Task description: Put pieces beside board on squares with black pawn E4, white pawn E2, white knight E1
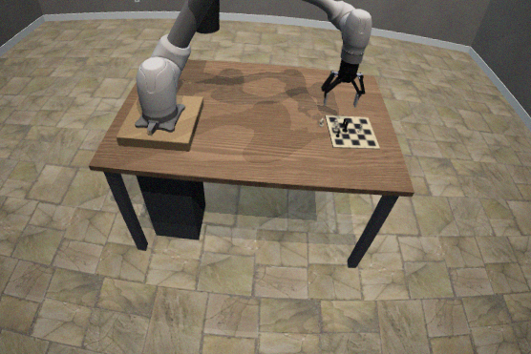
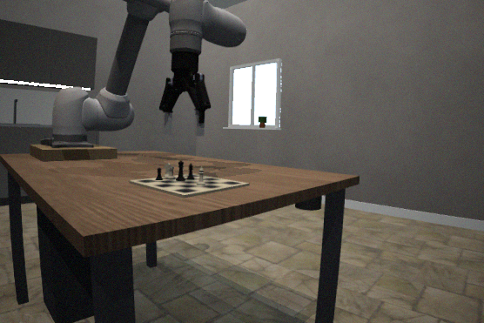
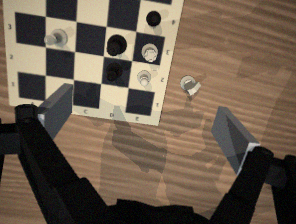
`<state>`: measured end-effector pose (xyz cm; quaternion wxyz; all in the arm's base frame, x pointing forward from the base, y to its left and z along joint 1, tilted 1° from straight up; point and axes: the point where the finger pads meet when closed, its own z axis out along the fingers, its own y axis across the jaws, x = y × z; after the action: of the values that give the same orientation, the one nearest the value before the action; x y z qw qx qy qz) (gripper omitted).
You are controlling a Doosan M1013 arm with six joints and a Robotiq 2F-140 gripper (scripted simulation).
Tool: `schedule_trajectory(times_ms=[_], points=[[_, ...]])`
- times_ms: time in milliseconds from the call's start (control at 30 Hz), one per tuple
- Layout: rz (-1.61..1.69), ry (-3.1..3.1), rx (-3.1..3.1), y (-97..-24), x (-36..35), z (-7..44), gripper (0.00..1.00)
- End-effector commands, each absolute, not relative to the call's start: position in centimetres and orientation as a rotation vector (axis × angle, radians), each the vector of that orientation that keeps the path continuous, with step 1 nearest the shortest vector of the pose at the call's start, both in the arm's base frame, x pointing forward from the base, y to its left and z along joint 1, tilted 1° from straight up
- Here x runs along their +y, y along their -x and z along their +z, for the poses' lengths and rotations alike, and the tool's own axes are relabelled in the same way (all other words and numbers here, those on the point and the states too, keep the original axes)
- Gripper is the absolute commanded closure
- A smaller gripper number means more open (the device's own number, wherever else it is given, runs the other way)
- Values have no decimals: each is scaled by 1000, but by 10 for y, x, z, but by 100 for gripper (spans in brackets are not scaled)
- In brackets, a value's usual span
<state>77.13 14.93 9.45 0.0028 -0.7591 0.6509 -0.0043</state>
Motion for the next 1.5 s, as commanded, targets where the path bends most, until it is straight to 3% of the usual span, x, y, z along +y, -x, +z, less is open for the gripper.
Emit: schedule_trajectory(times_ms=[0,267,767,800,1467], points=[[-13,2380,2041,-771,149,95,0],[-13,2337,2090,-768,149,95,0],[-8,1315,2843,-709,140,90,0],[-8,1315,2843,-709,140,90,78],[-8,1315,2843,-709,140,90,78]])
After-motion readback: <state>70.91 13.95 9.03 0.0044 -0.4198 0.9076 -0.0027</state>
